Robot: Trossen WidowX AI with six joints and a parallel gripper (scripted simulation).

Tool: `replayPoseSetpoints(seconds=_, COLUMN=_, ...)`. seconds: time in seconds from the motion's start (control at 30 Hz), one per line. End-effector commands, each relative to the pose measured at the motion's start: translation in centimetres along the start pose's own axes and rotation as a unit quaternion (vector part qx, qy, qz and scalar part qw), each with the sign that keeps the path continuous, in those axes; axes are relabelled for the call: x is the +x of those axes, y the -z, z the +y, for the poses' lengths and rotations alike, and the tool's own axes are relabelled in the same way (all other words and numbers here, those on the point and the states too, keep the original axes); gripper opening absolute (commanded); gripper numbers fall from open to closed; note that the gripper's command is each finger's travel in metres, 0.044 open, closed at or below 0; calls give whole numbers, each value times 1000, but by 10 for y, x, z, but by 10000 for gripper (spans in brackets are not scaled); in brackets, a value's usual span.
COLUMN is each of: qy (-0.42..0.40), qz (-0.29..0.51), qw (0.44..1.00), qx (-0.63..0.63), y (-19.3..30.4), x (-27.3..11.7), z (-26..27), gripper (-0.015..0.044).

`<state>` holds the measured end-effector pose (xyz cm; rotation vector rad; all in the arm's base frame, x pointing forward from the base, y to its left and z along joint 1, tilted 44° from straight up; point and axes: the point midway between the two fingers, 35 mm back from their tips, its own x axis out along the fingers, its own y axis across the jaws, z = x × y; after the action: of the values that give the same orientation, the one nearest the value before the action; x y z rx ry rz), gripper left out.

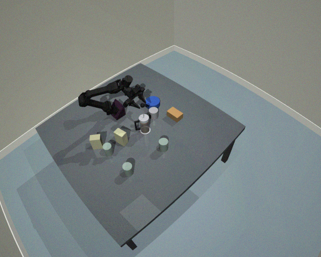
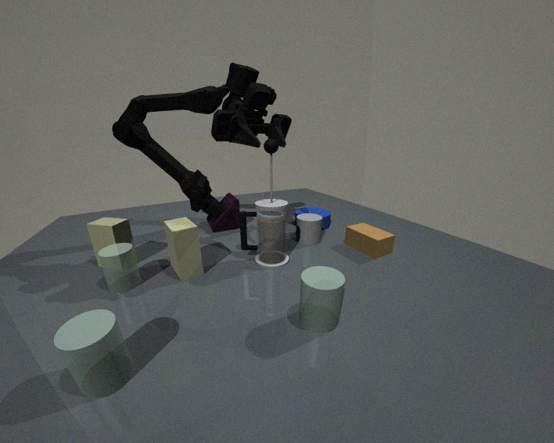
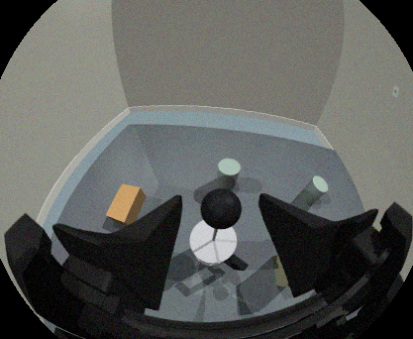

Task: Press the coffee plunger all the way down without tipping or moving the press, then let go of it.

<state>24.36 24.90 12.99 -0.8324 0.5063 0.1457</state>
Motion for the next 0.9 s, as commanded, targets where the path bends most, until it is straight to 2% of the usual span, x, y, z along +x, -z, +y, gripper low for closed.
replayPoseSetpoints(seconds=0.0, qy=-2, qz=0, qw=1000, qx=-1, y=0, x=0, z=1, gripper=204)
replayPoseSetpoints(seconds=0.1, qy=-2, qz=0, qw=1000, qx=-1, y=0, x=0, z=1, gripper=125)
replayPoseSetpoints(seconds=0.87, qy=-3, qz=1, qw=1000, qx=-1, y=14, x=12, z=3, gripper=123)
